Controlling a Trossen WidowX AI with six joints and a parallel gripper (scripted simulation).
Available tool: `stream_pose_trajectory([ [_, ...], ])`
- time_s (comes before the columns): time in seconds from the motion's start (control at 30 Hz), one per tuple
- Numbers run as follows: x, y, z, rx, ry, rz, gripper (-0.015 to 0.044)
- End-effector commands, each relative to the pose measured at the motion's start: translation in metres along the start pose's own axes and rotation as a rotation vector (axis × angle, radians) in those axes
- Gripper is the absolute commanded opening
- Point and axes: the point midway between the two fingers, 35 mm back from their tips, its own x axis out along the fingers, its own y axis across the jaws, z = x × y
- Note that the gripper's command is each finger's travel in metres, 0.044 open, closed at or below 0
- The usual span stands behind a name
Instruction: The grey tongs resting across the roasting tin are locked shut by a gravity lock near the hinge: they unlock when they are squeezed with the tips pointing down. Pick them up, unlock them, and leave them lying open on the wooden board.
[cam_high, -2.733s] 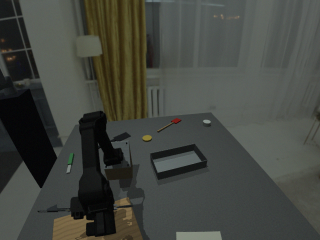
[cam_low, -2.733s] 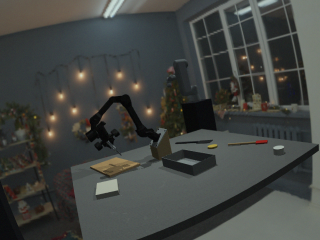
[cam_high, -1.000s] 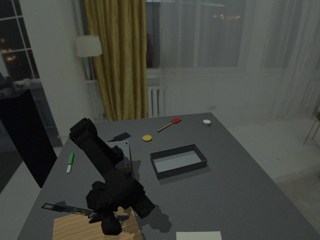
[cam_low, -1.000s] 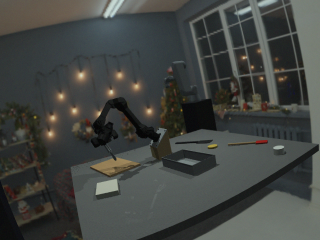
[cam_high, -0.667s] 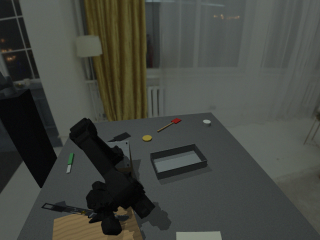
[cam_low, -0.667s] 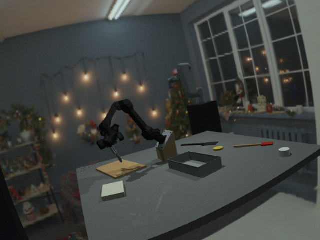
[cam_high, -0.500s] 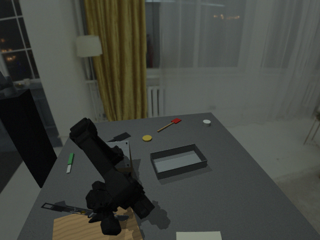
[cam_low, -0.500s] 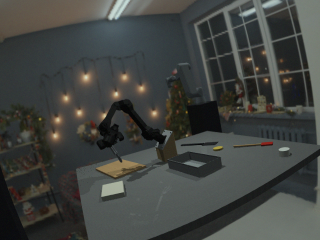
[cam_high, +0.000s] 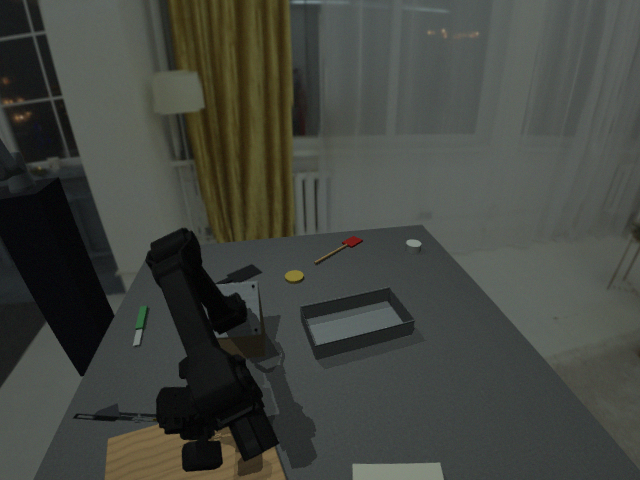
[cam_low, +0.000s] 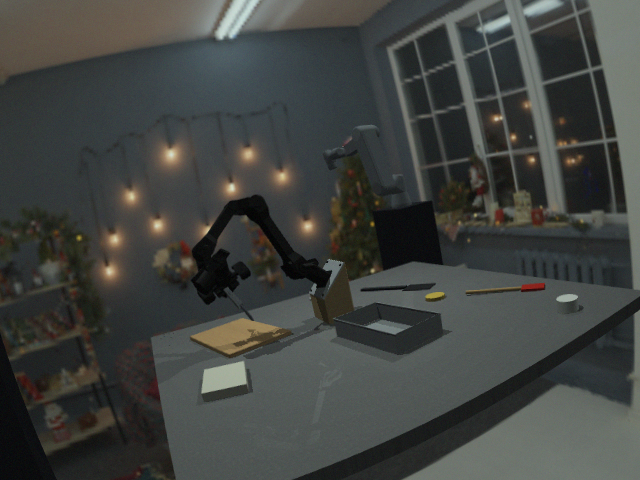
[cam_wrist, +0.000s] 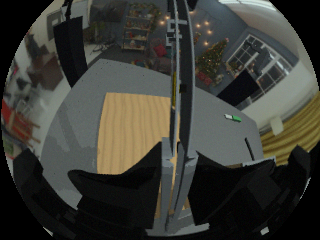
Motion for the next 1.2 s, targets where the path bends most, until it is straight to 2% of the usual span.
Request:
stream_pose_trajectory([
  [0.0, 0.003, -0.004, 0.001, 0.005, 0.066, -0.035, -0.015],
  [0.53, 0.01, -0.006, -0.007, 0.002, 0.377, -0.08, -0.015],
  [1.17, 0.002, 0.018, 0.004, 0.002, 0.652, 0.138, -0.015],
])
